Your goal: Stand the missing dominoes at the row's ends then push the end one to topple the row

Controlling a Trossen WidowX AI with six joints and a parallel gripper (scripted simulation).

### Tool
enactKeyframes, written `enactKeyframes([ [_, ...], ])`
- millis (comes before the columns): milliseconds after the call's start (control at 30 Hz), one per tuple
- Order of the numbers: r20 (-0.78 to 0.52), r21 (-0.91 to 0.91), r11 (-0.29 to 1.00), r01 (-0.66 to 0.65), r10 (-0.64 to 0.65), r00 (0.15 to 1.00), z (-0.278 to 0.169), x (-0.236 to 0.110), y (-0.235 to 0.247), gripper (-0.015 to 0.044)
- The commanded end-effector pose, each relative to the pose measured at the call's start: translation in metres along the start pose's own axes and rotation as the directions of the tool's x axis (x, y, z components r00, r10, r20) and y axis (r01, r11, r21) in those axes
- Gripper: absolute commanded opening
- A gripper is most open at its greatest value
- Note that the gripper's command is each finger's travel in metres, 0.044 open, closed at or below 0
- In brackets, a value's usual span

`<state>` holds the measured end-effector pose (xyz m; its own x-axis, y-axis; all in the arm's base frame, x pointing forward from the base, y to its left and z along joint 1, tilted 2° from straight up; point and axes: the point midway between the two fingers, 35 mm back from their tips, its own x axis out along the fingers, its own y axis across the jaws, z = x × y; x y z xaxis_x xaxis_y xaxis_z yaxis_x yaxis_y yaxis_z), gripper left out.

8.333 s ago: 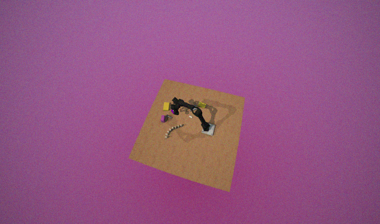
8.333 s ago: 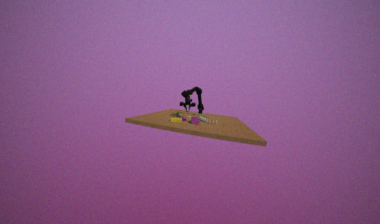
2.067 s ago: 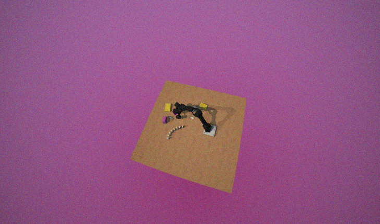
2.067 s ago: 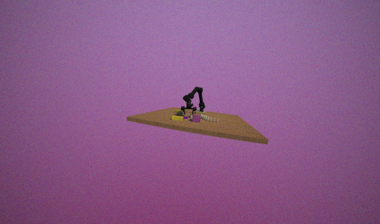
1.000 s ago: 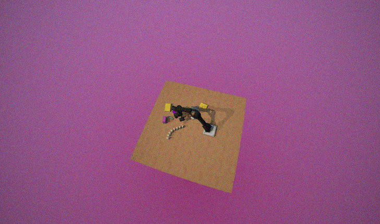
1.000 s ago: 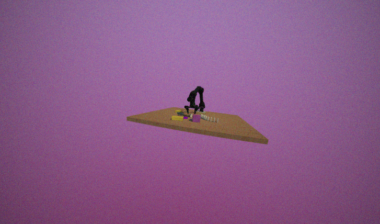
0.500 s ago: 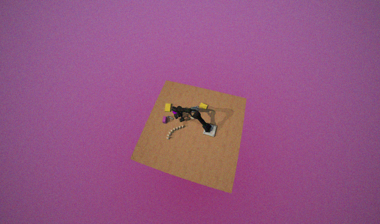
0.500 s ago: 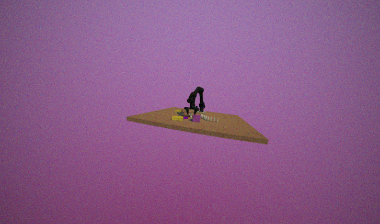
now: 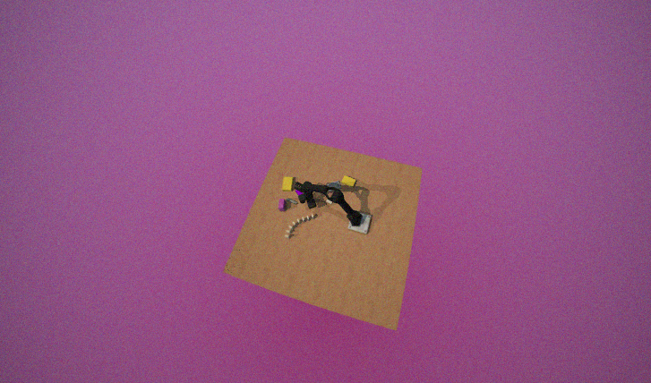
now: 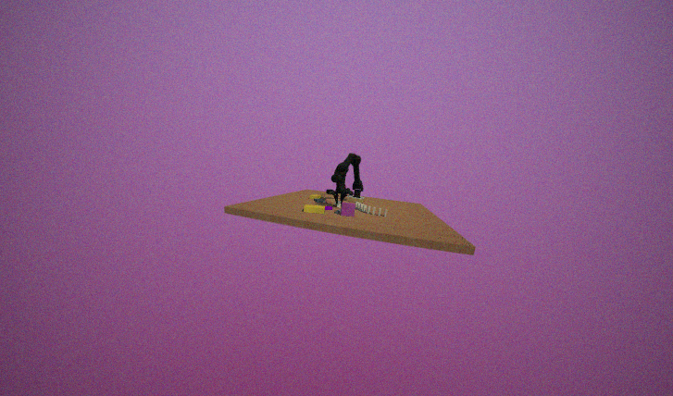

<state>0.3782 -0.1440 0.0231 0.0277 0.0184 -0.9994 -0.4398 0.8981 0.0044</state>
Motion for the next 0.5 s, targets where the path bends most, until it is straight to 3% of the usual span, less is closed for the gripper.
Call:
enactKeyframes([
  [0,-0.002,-0.001,1.000,0.003,-0.003,1.000,0.000,0.001,0.000,0.0107],
  [200,-0.002,-0.001,1.000,0.003,-0.003,1.000,0.001,-0.008,-0.002,0.0107],
  [467,0.000,0.000,1.000,0.001,-0.001,1.000,0.003,-0.117,-0.003,0.0107],
])
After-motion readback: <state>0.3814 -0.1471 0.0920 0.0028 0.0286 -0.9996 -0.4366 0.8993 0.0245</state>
